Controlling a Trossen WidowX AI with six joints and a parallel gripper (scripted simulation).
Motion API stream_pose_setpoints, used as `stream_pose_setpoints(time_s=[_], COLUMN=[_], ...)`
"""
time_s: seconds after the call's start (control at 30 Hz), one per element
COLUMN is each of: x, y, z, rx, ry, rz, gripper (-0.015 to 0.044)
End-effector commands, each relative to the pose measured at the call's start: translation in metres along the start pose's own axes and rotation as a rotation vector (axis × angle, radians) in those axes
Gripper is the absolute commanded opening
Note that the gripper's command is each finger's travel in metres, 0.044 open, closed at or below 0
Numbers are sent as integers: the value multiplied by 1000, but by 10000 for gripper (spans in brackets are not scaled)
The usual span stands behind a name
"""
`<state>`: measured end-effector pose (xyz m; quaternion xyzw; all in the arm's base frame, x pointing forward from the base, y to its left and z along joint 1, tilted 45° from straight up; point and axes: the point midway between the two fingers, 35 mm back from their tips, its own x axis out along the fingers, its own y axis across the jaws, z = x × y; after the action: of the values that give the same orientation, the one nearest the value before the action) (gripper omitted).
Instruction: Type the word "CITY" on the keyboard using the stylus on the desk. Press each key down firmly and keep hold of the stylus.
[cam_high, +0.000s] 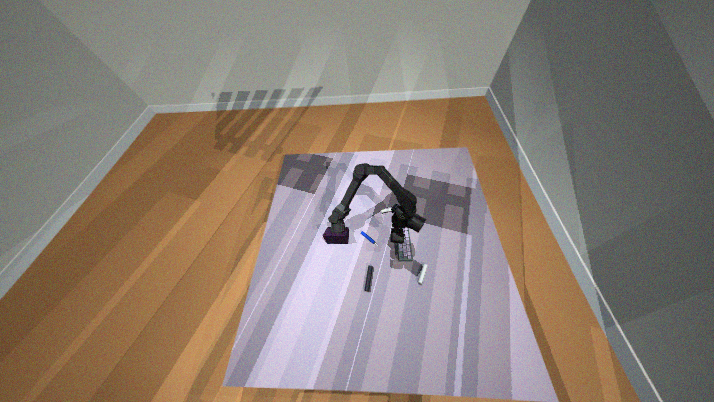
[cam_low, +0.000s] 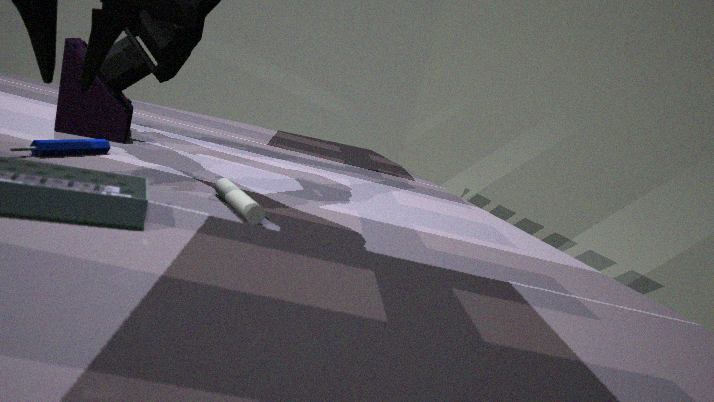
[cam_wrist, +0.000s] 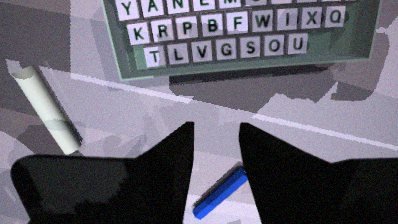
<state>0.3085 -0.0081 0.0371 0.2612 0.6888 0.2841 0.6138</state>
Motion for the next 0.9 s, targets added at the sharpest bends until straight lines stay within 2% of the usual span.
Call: stream_pose_setpoints(time_s=[0.0,0.17,0.87], x=[20,35,50], y=[-30,-43,-46], z=[-41,-103,-104], rx=[258,587,598], ry=[168,428,438], rz=[57,154,158], gripper=[150,150,150])
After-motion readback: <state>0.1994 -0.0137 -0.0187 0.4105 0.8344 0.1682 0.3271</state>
